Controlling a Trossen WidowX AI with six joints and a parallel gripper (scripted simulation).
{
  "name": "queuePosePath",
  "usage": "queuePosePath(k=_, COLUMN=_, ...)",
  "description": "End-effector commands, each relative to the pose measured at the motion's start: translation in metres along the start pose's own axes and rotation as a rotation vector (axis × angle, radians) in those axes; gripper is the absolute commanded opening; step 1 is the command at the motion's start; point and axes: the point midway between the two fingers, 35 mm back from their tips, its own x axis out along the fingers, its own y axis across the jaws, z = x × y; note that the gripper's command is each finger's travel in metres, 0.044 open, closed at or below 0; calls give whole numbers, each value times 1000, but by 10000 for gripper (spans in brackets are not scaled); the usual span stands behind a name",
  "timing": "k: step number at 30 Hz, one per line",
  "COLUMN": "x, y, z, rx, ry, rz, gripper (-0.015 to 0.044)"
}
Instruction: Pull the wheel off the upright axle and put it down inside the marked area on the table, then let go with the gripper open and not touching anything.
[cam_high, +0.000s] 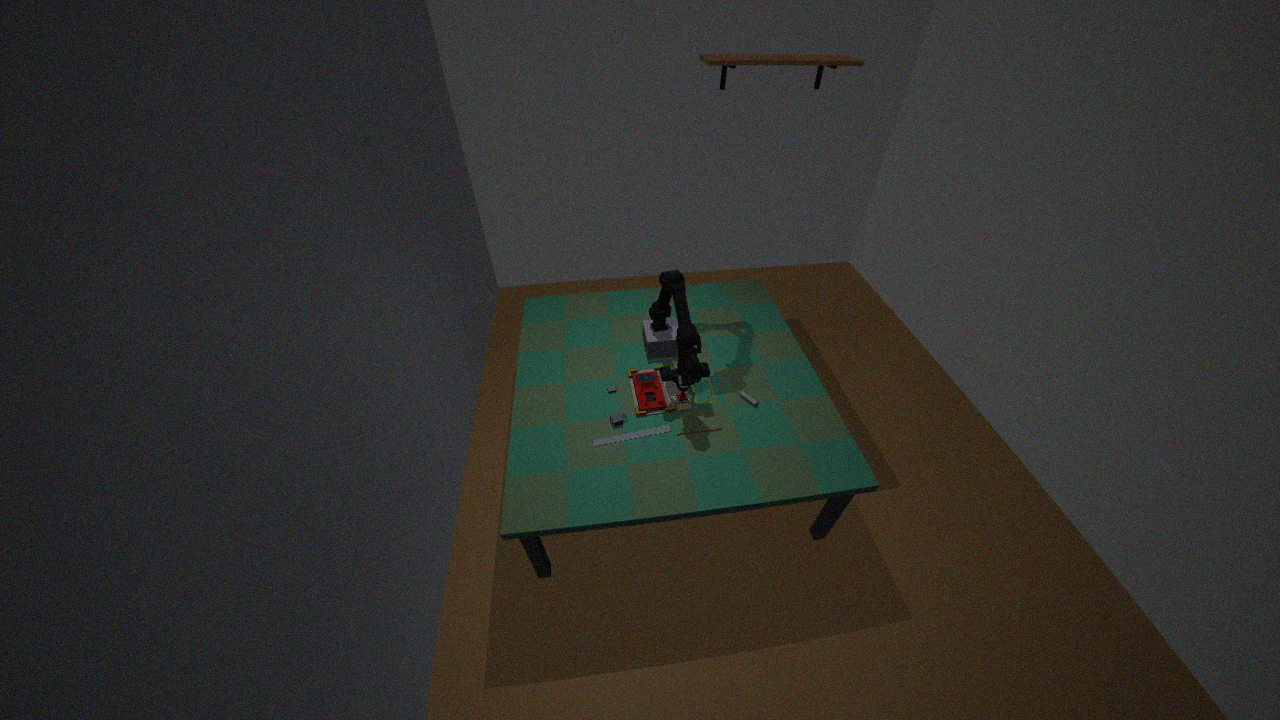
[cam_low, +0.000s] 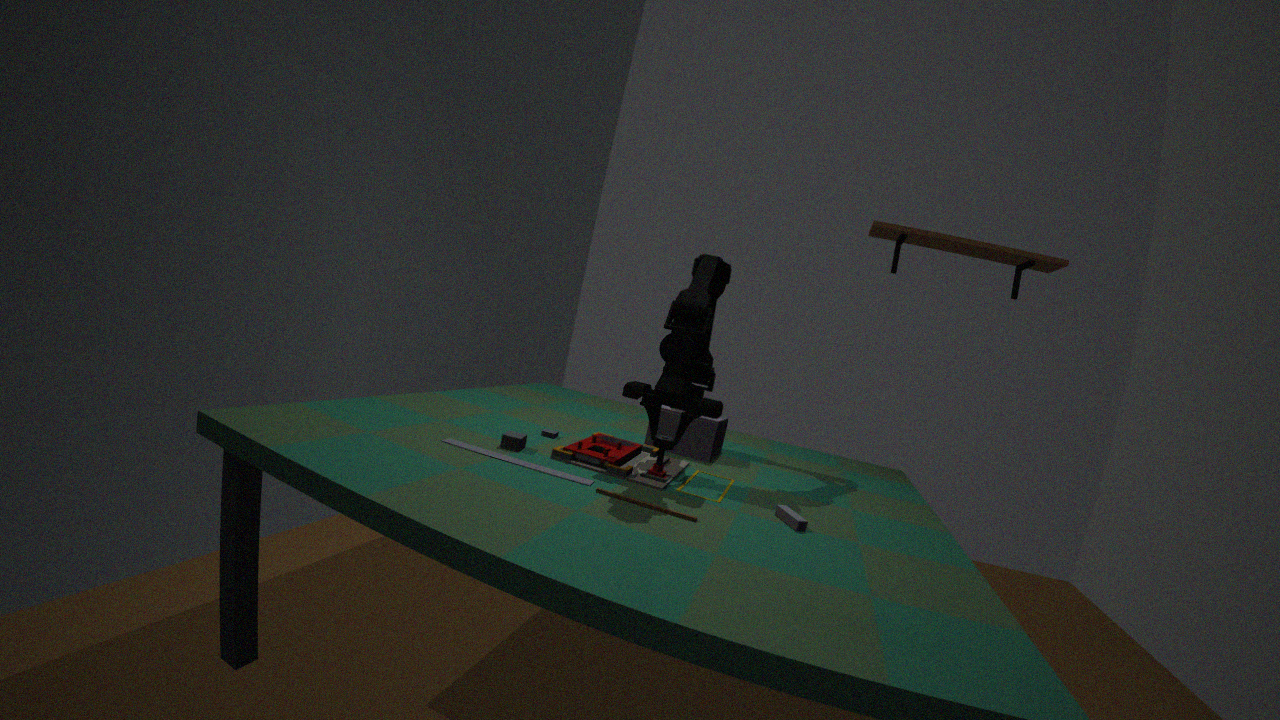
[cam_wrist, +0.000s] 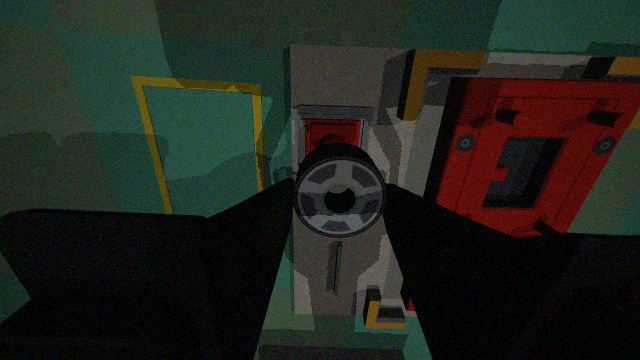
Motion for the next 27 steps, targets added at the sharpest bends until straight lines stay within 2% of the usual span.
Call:
queuePosePath(k=1, x=-10, y=0, z=2, rx=6, ry=-7, rz=-1, gripper=0)
queuePosePath(k=7, x=-35, y=0, z=-4, rx=6, ry=-7, rz=-1, gripper=0)
queuePosePath(k=27, x=-35, y=81, z=-46, rx=4, ry=-2, rz=7, gripper=0)
